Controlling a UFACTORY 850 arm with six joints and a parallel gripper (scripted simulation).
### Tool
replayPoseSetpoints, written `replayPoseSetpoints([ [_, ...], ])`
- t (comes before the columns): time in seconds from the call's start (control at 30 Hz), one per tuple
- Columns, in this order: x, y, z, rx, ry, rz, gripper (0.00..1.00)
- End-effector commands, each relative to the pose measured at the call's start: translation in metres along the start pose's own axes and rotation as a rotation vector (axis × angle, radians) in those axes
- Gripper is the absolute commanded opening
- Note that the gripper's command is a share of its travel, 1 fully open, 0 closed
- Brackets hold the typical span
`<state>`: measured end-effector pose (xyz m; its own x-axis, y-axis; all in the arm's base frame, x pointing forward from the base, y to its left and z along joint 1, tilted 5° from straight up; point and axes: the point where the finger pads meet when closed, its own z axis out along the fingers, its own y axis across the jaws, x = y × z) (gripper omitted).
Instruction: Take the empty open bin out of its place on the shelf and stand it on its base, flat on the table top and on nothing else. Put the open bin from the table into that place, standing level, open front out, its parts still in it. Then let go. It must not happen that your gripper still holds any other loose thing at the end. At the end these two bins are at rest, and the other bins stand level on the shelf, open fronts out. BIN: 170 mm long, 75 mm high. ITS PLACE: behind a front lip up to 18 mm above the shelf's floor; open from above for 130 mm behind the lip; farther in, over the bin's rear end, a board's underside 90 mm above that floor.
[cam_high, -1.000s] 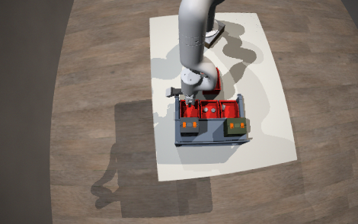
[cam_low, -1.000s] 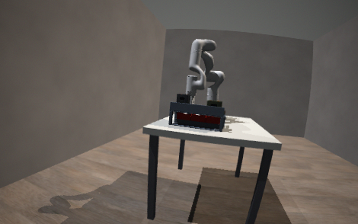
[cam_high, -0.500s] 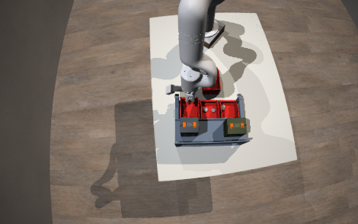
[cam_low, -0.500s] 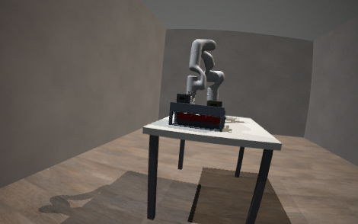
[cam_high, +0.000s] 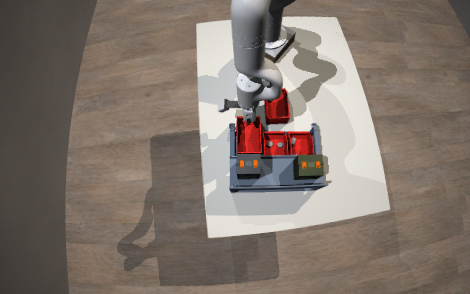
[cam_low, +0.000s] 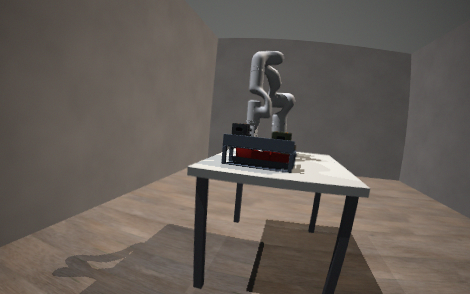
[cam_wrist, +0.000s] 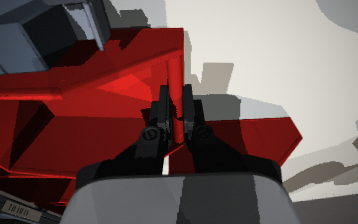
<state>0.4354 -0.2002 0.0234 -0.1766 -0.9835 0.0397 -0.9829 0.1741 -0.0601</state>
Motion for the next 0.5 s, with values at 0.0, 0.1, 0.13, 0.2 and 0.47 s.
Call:
replayPoseSetpoints([
  [0.0,0.001,0.011,-0.001,0.004,0.010,0.000,0.00],
  [0.1,0.001,0.018,-0.001,0.004,0.010,0.000,0.00],
  [0.13,0.001,0.020,-0.001,0.004,0.010,0.000,0.00],
  [0.2,0.001,0.024,-0.001,0.004,0.010,0.000,0.00],
  [0.47,0.001,0.036,-0.001,0.004,0.010,0.000,0.00],
])
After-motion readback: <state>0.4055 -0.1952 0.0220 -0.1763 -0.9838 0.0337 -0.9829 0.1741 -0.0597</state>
